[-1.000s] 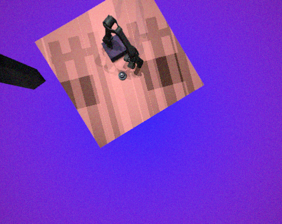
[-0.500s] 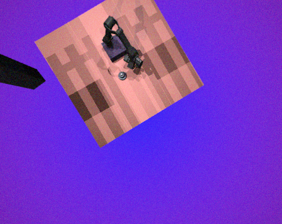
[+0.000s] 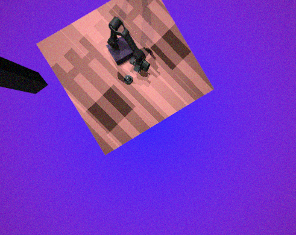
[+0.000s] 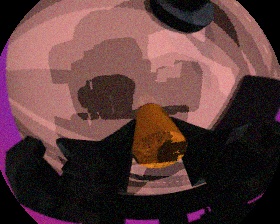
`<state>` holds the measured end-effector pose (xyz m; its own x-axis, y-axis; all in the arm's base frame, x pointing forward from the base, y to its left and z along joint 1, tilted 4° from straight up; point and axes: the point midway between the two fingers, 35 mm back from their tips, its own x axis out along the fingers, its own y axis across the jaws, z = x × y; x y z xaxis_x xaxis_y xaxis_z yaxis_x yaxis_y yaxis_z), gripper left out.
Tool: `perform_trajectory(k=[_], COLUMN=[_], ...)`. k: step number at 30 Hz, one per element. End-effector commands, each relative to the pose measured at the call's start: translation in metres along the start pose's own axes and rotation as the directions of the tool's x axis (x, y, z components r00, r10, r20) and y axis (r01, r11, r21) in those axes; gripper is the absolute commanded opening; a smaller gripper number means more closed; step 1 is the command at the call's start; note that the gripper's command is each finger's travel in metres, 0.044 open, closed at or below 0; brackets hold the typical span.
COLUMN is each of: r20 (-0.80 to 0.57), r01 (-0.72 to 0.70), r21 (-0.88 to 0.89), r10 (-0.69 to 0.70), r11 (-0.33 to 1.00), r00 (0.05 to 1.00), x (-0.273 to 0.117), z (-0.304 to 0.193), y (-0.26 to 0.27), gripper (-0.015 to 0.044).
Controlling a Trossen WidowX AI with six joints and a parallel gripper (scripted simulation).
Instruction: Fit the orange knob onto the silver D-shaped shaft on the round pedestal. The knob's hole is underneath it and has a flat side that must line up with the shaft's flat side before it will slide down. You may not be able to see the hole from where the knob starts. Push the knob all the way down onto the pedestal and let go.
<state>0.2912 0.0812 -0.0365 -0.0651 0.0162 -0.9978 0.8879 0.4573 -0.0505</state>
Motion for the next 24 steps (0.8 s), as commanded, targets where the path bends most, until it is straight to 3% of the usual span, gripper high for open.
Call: perform_trajectory(k=[1,24], r20=[0.008,0.008], r01=[-0.019,-0.020], r21=[0.003,0.002], r10=[0.019,0.020], r11=[1.000,1.000], r00=[1.000,1.000], x=[-0.016,-0.087], z=[0.002,0.002], y=[0.007,0.011], gripper=[0.0000,0.0000])
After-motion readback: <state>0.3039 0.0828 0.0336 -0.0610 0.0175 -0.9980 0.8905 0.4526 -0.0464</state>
